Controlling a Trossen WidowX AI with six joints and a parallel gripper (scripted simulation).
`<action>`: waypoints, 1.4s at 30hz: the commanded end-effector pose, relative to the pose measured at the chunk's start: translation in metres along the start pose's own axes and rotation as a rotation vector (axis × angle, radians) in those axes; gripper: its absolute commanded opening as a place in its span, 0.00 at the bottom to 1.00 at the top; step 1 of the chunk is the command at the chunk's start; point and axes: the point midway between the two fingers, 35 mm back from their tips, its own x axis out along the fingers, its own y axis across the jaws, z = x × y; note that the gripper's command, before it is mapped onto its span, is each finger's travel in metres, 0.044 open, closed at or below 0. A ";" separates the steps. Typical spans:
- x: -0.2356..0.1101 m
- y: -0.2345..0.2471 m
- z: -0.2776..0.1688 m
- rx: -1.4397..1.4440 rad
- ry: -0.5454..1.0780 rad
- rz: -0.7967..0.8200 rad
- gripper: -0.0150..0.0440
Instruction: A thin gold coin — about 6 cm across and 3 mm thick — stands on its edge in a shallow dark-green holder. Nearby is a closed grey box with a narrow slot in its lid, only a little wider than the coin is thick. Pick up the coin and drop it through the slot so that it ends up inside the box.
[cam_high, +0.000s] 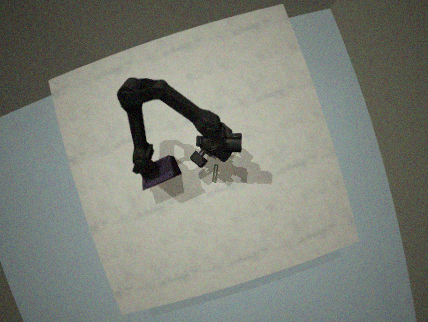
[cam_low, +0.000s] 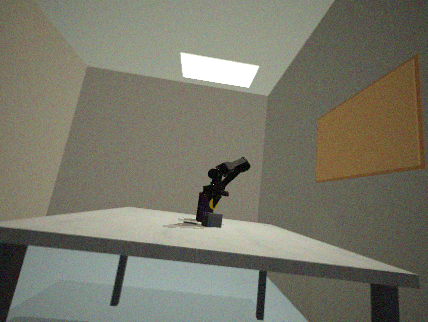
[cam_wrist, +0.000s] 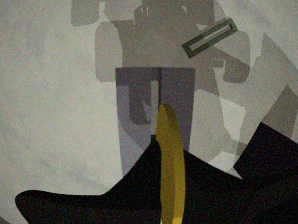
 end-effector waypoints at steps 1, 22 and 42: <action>0.001 0.000 -0.003 0.013 0.001 0.001 0.25; 0.006 -0.001 -0.003 0.016 0.000 0.000 0.25; 0.016 -0.001 -0.003 0.016 0.000 0.000 0.25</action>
